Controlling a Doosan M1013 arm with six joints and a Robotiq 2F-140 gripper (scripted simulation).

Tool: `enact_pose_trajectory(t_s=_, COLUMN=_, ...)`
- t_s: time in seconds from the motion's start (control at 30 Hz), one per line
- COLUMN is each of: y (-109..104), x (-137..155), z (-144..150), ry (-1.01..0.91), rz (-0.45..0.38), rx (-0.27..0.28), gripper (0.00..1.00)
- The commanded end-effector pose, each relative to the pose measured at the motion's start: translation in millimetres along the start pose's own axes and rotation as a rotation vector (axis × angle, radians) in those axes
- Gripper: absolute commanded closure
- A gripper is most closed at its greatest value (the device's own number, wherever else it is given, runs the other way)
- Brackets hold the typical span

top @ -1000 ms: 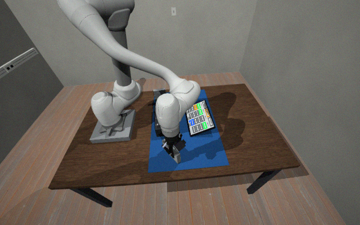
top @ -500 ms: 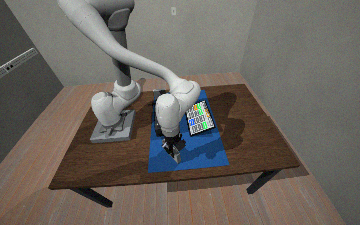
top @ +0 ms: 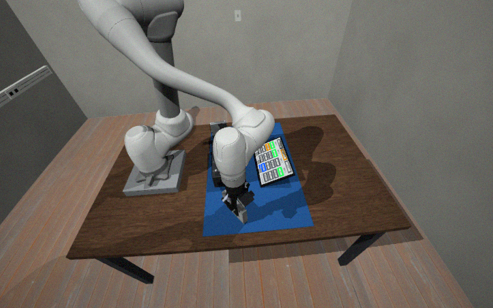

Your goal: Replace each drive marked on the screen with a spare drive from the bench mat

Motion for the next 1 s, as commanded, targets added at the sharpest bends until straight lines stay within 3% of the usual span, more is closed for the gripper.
enact_pose_trajectory(t_s=0.0, y=-3, x=0, z=0, ry=0.000, rz=0.001, rx=-0.001, gripper=0.90)
enact_pose_trajectory(t_s=0.97, y=-44, x=0, z=0, ry=0.000, rz=0.001, rx=-0.001, gripper=0.90)
Point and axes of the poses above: the point where the finger pads meet when closed, its own y axis out along the fingers, its own z axis across the jaws, x = y × z, the point moved 6 cm from there along -y, back along the fingers, and after that the axes turned 14 degrees about y, right-handed, at the moved point
